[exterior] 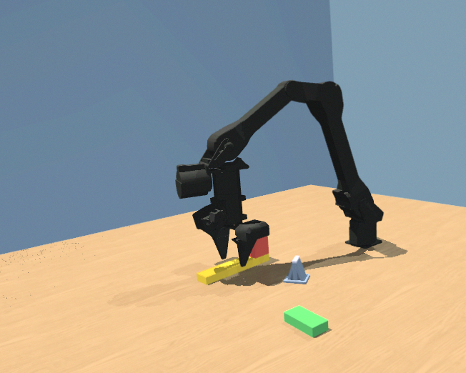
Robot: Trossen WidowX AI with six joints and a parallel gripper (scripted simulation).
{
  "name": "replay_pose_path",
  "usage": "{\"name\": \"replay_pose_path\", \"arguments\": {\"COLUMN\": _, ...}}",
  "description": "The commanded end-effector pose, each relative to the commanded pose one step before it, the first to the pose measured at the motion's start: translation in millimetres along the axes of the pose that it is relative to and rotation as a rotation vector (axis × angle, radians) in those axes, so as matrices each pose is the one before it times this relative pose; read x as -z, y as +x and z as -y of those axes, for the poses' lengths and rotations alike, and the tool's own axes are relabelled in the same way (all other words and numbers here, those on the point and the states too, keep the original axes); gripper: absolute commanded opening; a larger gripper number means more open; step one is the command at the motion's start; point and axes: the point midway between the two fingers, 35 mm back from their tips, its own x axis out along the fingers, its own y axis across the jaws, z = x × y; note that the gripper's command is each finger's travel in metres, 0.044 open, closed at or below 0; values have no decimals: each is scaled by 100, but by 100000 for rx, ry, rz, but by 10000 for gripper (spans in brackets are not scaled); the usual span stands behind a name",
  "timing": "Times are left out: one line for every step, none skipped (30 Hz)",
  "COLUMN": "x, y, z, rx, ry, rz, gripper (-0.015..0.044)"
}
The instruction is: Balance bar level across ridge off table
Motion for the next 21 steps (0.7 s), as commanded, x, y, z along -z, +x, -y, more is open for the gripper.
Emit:
{"name": "replay_pose_path", "arguments": {"x": 130, "y": 753, "z": -100, "rx": -486, "ry": -457, "rz": -333, "gripper": 315}}
{"name": "replay_pose_path", "arguments": {"x": 6, "y": 164, "z": -2, "rx": 0, "ry": 0, "rz": -1, "gripper": 315}}
{"name": "replay_pose_path", "arguments": {"x": 5, "y": 133, "z": -2, "rx": 0, "ry": 0, "rz": -1, "gripper": 315}}
{"name": "replay_pose_path", "arguments": {"x": 4, "y": 80, "z": -1, "rx": 0, "ry": 0, "rz": -1, "gripper": 315}}
{"name": "replay_pose_path", "arguments": {"x": 1, "y": 27, "z": 0, "rx": 0, "ry": 0, "rz": 0, "gripper": 315}}
{"name": "replay_pose_path", "arguments": {"x": 0, "y": 0, "z": 0, "rx": 0, "ry": 0, "rz": 0, "gripper": 315}}
{"name": "replay_pose_path", "arguments": {"x": 0, "y": 0, "z": 0, "rx": 0, "ry": 0, "rz": 0, "gripper": 315}}
{"name": "replay_pose_path", "arguments": {"x": 0, "y": 0, "z": 0, "rx": 0, "ry": 0, "rz": 0, "gripper": 315}}
{"name": "replay_pose_path", "arguments": {"x": 0, "y": 0, "z": 0, "rx": 0, "ry": 0, "rz": 0, "gripper": 315}}
{"name": "replay_pose_path", "arguments": {"x": 0, "y": 0, "z": 0, "rx": 0, "ry": 0, "rz": 0, "gripper": 315}}
{"name": "replay_pose_path", "arguments": {"x": 0, "y": 0, "z": 0, "rx": 0, "ry": 0, "rz": 0, "gripper": 315}}
{"name": "replay_pose_path", "arguments": {"x": 0, "y": 0, "z": 0, "rx": 0, "ry": 0, "rz": 0, "gripper": 315}}
{"name": "replay_pose_path", "arguments": {"x": 0, "y": 0, "z": 0, "rx": 0, "ry": 0, "rz": 0, "gripper": 315}}
{"name": "replay_pose_path", "arguments": {"x": 0, "y": 0, "z": 0, "rx": 0, "ry": 0, "rz": 0, "gripper": 315}}
{"name": "replay_pose_path", "arguments": {"x": 0, "y": 0, "z": 0, "rx": 0, "ry": 0, "rz": 0, "gripper": 315}}
{"name": "replay_pose_path", "arguments": {"x": 0, "y": 0, "z": 0, "rx": 0, "ry": 0, "rz": 0, "gripper": 315}}
{"name": "replay_pose_path", "arguments": {"x": 0, "y": 0, "z": 0, "rx": 0, "ry": 0, "rz": 0, "gripper": 315}}
{"name": "replay_pose_path", "arguments": {"x": 0, "y": 0, "z": 0, "rx": 0, "ry": 0, "rz": 0, "gripper": 315}}
{"name": "replay_pose_path", "arguments": {"x": 20, "y": -37, "z": 42, "rx": 298, "ry": 448, "rz": -164, "gripper": 289}}
{"name": "replay_pose_path", "arguments": {"x": 0, "y": 0, "z": 0, "rx": 0, "ry": 0, "rz": 0, "gripper": 263}}
{"name": "replay_pose_path", "arguments": {"x": 0, "y": 0, "z": 0, "rx": 0, "ry": 0, "rz": 0, "gripper": 236}}
